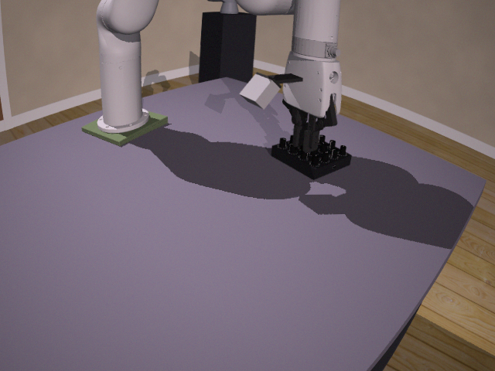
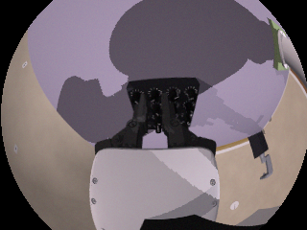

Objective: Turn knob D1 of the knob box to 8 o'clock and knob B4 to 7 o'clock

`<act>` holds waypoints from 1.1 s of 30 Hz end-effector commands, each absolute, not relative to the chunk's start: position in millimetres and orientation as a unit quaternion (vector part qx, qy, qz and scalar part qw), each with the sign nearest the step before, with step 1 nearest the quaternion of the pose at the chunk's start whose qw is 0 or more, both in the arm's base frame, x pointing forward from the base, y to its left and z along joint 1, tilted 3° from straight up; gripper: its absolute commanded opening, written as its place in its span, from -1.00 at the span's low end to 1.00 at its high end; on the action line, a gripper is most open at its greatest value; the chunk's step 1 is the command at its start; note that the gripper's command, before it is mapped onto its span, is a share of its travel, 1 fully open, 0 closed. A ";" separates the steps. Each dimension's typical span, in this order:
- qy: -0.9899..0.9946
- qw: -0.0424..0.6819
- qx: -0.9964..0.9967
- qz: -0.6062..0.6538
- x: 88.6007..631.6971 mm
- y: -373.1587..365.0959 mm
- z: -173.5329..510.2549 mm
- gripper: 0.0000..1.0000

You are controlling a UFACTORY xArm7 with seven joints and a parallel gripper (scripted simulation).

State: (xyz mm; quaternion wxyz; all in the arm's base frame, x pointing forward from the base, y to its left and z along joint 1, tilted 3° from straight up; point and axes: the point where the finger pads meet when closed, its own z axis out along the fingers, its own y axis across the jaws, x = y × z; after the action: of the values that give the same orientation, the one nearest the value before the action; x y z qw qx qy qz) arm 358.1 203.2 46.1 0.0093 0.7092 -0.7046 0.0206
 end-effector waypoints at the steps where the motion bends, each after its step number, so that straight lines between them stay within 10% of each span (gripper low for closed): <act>1: -0.705 0.008 0.709 0.021 359.2 203.9 47.1 -0.61; 33: -0.705 0.008 0.709 0.021 359.4 203.4 35.1 -0.61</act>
State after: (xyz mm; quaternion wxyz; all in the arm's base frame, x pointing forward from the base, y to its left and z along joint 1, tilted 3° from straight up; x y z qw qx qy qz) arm 358.2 202.6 34.5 0.0094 0.7092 -0.7046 0.0207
